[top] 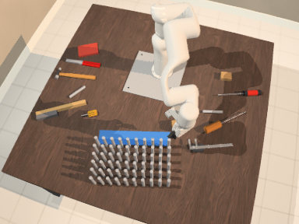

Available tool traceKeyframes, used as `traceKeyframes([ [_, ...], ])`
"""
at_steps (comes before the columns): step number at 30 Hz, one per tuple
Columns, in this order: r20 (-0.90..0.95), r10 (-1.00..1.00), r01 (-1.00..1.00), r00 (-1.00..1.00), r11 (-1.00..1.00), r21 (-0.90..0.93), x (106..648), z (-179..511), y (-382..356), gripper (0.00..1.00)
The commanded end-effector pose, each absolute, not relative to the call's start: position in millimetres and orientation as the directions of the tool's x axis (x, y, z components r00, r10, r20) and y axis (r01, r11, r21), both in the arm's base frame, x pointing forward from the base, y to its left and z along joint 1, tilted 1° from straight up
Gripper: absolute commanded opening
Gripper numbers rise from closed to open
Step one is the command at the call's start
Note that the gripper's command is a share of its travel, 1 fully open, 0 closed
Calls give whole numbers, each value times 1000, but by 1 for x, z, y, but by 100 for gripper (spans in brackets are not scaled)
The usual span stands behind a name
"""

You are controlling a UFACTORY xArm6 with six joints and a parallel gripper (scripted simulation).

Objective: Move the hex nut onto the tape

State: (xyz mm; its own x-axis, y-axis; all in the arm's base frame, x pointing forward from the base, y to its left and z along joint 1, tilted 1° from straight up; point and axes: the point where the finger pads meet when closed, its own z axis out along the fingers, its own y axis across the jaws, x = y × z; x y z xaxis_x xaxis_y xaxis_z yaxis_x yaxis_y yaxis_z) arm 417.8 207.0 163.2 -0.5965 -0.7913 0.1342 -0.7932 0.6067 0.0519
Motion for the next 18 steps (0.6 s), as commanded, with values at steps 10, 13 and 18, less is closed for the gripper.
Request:
traceKeyframes([
  [10, 54, -997, -997, -48, 51, 51, 368, 152, 283, 100],
  [13, 46, -998, -998, 51, -49, 47, 358, 150, 295, 100],
  [18, 32, -973, -973, 230, -228, 37, 338, 146, 314, 100],
])
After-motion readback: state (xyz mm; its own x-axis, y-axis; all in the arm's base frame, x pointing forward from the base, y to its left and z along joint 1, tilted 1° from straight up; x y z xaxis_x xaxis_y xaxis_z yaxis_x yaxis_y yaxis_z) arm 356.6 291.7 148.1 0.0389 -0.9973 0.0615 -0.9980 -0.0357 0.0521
